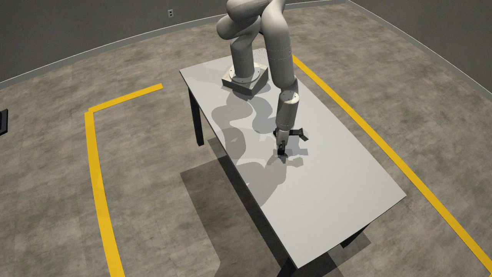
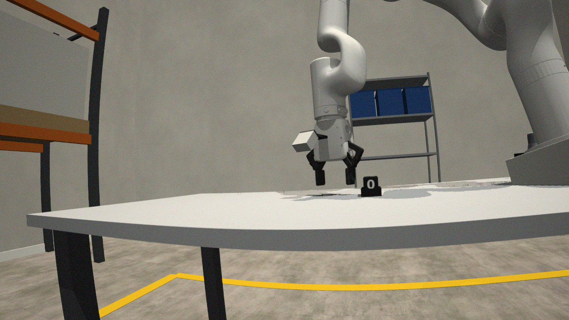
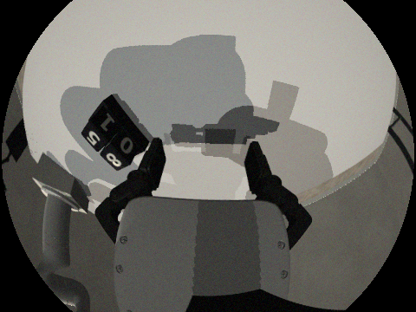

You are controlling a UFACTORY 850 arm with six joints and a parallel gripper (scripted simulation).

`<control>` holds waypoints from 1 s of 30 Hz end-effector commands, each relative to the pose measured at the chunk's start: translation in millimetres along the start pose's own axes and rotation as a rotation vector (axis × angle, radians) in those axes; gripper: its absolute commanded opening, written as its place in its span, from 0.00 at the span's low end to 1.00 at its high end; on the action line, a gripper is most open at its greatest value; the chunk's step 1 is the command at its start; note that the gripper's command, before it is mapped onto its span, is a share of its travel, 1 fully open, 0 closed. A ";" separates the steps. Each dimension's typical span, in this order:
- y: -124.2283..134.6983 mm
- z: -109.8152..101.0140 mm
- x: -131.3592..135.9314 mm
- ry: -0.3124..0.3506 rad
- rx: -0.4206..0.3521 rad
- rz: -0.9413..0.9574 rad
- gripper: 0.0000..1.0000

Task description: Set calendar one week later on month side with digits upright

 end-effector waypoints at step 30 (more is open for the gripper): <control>-0.2 -31.1 0.7 0.002 0.000 0.000 1.00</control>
Point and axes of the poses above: the point where the finger pads meet when closed, its own z axis out along the fingers, its own x axis across the jaws, y = z × x, the point moved 6 cm from there along -z, back along the fingers, and after that the axes turned 10 degrees about -z, right-handed, at the moved point
